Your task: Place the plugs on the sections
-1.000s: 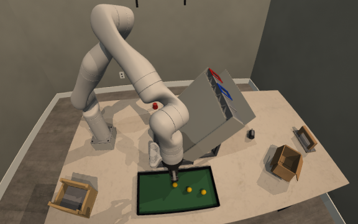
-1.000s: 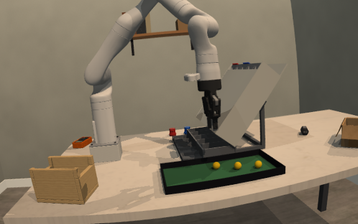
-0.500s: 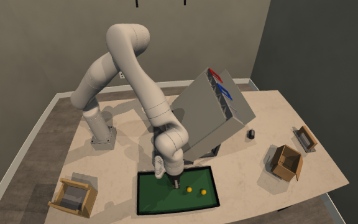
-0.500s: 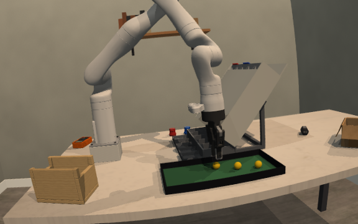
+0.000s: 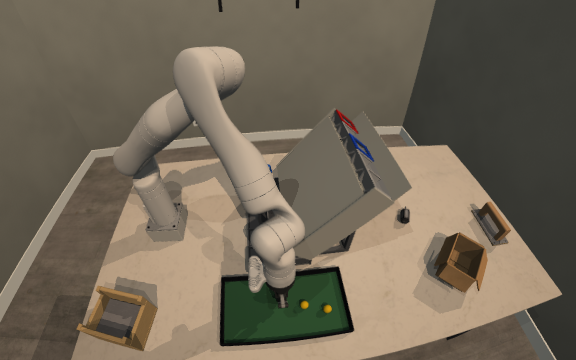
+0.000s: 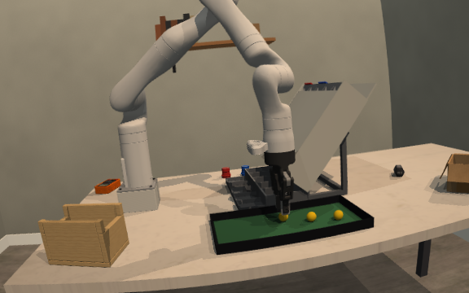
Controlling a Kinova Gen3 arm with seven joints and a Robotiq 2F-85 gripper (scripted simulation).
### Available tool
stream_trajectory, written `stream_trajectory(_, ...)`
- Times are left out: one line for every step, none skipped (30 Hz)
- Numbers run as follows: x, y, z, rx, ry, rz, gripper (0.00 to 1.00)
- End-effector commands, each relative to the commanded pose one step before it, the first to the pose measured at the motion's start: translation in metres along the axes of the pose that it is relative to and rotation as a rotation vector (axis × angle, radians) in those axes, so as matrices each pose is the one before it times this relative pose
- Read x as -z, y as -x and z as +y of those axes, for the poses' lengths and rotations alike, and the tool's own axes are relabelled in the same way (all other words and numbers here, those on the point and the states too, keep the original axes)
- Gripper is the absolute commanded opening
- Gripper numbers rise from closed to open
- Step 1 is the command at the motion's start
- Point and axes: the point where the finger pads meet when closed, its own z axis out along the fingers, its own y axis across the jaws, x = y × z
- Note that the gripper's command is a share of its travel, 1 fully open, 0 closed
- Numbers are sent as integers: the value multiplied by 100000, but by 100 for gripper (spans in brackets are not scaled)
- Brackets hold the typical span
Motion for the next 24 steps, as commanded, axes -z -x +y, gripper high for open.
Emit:
stream_trajectory(-53, 59, 70, -1505, 831, -189, 50)
stream_trajectory(0, 0, 0, 0, 0, 0, 50)
stream_trajectory(0, 0, 0, 0, 0, 0, 50)
stream_trajectory(0, 0, 0, 0, 0, 0, 50)
stream_trajectory(0, 0, 0, 0, 0, 0, 50)
stream_trajectory(0, 0, 0, 0, 0, 0, 50)
stream_trajectory(0, 0, 0, 0, 0, 0, 50)
stream_trajectory(0, 0, 0, 0, 0, 0, 50)
stream_trajectory(-87, -6, 149, 1381, -879, 99, 50)
stream_trajectory(0, 0, 0, 0, 0, 0, 50)
stream_trajectory(0, 0, 0, 0, 0, 0, 50)
stream_trajectory(0, 0, 0, 0, 0, 0, 50)
stream_trajectory(0, 0, 0, 0, 0, 0, 50)
stream_trajectory(0, 0, 0, 0, 0, 0, 50)
stream_trajectory(0, 0, 0, 0, 0, 0, 50)
stream_trajectory(0, 0, 0, 0, 0, 0, 50)
stream_trajectory(0, 0, 0, 0, 0, 0, 50)
stream_trajectory(0, 0, 0, 0, 0, 0, 50)
stream_trajectory(0, 0, 0, 0, 0, 0, 50)
stream_trajectory(0, 0, 0, 0, 0, 0, 50)
stream_trajectory(0, 0, 0, 0, 0, 0, 50)
stream_trajectory(0, 0, 0, 0, 0, 0, 50)
stream_trajectory(0, 0, 0, 0, 0, 0, 50)
stream_trajectory(0, 0, 0, 0, 0, 0, 50)
